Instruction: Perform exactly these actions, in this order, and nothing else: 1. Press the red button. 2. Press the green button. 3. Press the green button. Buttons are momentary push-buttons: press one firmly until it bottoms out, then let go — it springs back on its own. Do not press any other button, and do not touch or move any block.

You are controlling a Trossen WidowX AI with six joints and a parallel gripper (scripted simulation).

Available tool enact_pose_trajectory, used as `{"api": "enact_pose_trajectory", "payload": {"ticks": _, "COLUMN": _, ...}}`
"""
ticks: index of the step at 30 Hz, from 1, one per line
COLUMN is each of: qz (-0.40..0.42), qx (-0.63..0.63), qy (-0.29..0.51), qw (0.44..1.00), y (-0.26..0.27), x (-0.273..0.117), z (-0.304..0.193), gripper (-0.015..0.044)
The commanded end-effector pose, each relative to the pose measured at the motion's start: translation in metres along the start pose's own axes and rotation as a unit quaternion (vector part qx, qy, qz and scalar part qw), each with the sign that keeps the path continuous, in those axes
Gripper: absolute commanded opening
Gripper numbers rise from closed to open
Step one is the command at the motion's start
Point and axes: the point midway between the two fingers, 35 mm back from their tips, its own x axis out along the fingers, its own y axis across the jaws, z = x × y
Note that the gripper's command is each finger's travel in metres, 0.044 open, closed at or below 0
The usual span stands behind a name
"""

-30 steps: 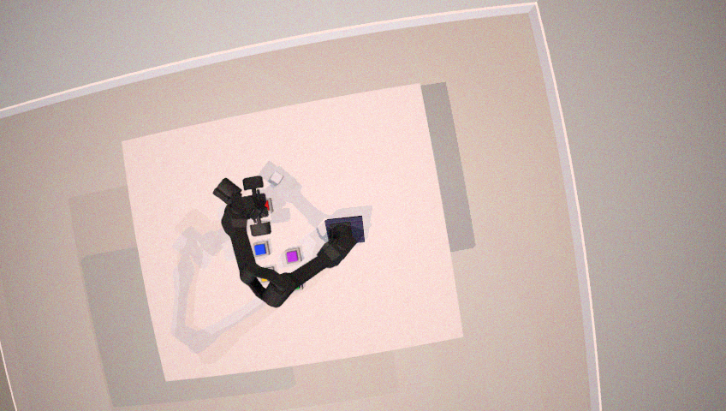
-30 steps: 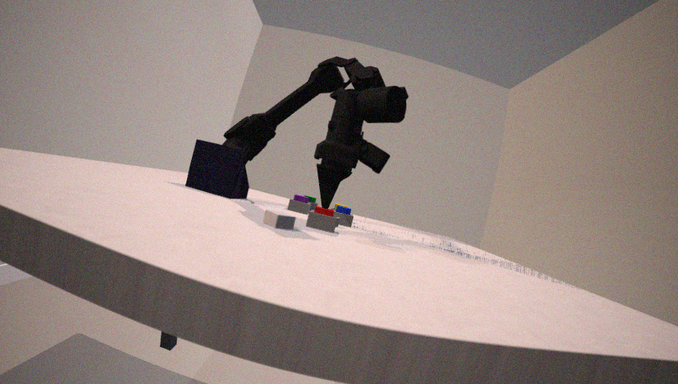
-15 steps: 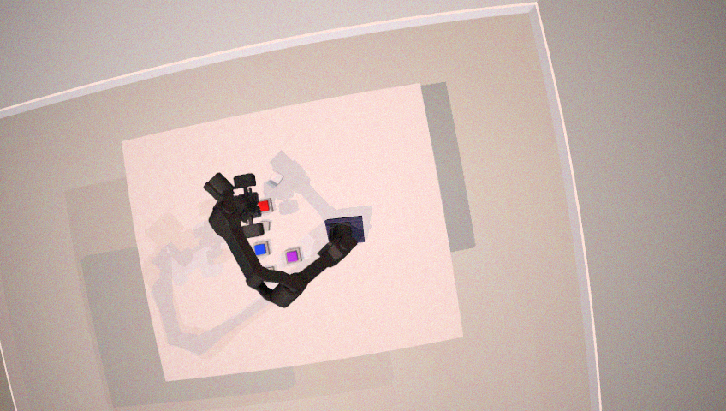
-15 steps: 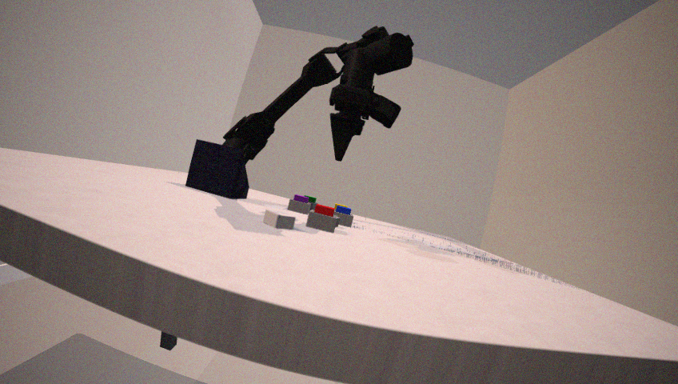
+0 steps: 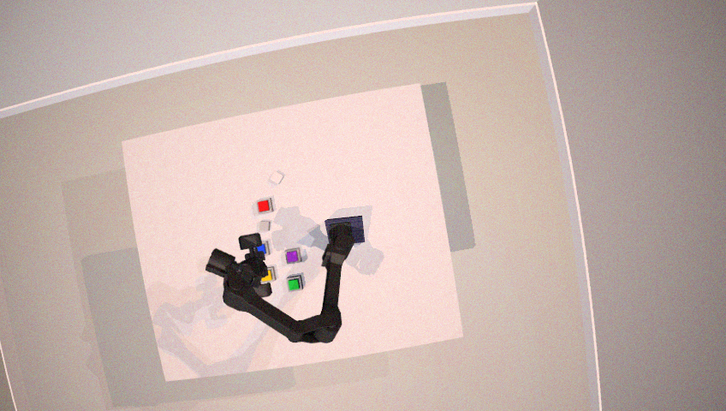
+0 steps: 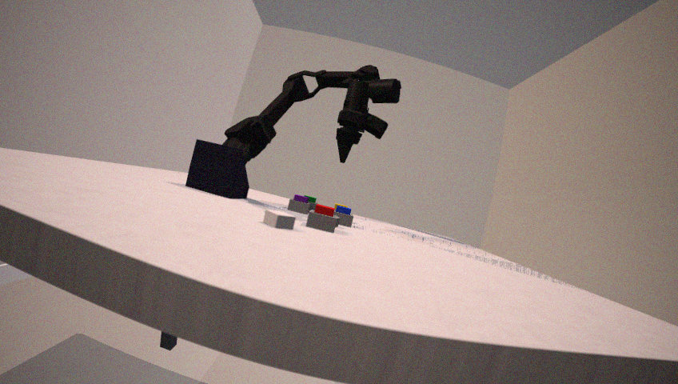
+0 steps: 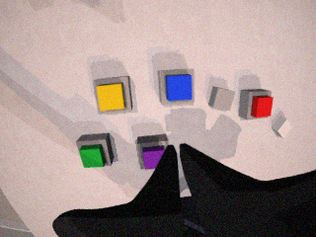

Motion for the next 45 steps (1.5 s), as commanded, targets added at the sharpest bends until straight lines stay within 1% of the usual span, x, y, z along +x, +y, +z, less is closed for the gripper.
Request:
{"api": "enact_pose_trajectory", "payload": {"ticks": 1, "qz": 0.011, "qx": 0.008, "qy": 0.006, "qw": 1.000, "y": 0.054, "x": 0.004, "z": -0.024, "gripper": 0.0020}}
{"api": "enact_pose_trajectory", "payload": {"ticks": 5, "qz": 0.023, "qx": 0.006, "qy": 0.008, "qw": 1.000, "y": 0.100, "x": 0.007, "z": -0.056, "gripper": 0.0020}}
{"api": "enact_pose_trajectory", "payload": {"ticks": 7, "qz": 0.025, "qx": 0.006, "qy": 0.009, "qw": 1.000, "y": 0.107, "x": 0.008, "z": -0.062, "gripper": 0.0020}}
{"api": "enact_pose_trajectory", "payload": {"ticks": 13, "qz": 0.025, "qx": 0.006, "qy": 0.009, "qw": 1.000, "y": 0.107, "x": 0.010, "z": -0.062, "gripper": 0.0020}}
{"api": "enact_pose_trajectory", "payload": {"ticks": 19, "qz": 0.026, "qx": 0.005, "qy": 0.008, "qw": 1.000, "y": 0.111, "x": 0.067, "z": -0.063, "gripper": 0.0020}}
{"api": "enact_pose_trajectory", "payload": {"ticks": 25, "qz": 0.027, "qx": 0.005, "qy": 0.008, "qw": 1.000, "y": 0.111, "x": 0.070, "z": -0.063, "gripper": 0.0020}}
{"api": "enact_pose_trajectory", "payload": {"ticks": 45, "qz": 0.028, "qx": 0.005, "qy": 0.007, "qw": 1.000, "y": 0.113, "x": 0.102, "z": -0.063, "gripper": 0.0020}}
